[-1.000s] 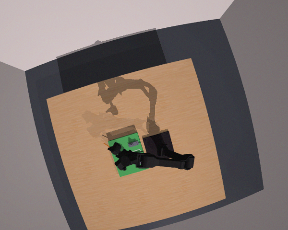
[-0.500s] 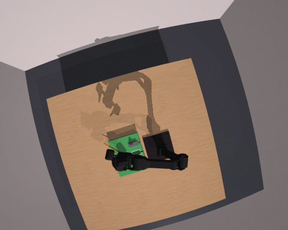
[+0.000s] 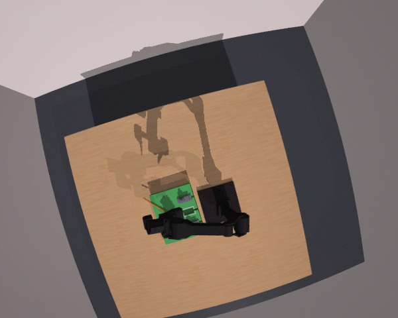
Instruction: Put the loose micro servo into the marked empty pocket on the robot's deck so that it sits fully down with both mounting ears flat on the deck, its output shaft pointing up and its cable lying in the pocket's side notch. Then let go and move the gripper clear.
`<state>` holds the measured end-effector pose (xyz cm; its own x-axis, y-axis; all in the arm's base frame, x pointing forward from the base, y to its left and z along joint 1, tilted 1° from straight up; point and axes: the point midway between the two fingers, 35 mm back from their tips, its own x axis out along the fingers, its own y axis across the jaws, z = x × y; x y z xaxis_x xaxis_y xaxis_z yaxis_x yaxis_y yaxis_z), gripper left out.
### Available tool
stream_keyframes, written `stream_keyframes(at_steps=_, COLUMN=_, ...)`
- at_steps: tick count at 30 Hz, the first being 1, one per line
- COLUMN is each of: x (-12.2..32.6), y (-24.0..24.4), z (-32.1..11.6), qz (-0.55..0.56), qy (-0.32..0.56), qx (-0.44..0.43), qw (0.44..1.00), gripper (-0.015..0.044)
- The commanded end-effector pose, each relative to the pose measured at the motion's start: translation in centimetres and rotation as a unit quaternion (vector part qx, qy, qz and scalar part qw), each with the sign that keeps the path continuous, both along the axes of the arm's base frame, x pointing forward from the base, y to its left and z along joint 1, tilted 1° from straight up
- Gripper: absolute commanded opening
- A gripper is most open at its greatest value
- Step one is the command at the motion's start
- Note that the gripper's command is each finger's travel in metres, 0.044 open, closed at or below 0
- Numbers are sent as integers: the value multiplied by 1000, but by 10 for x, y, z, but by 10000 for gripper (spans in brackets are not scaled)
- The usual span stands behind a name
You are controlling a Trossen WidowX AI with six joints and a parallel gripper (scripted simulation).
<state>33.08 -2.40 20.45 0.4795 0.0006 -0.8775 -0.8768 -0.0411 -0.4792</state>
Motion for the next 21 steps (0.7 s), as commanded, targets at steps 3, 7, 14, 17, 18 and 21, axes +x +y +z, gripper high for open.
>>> stream_keyframes(at_steps=3, x=-1, y=7, z=-11, qz=79, qy=53, qx=-33, qw=995, gripper=440)
stream_keyframes(at_steps=7, x=-2, y=13, z=-18, qz=134, qy=86, qx=-51, qw=986, gripper=440)
stream_keyframes(at_steps=14, x=-6, y=21, z=-27, qz=229, qy=140, qx=-75, qw=960, gripper=440)
stream_keyframes(at_steps=17, x=-8, y=25, z=-31, qz=270, qy=162, qx=-84, qw=946, gripper=440)
stream_keyframes(at_steps=18, x=-9, y=26, z=-32, qz=283, qy=169, qx=-86, qw=940, gripper=440)
stream_keyframes(at_steps=21, x=-11, y=29, z=-35, qz=324, qy=190, qx=-92, qw=922, gripper=440)
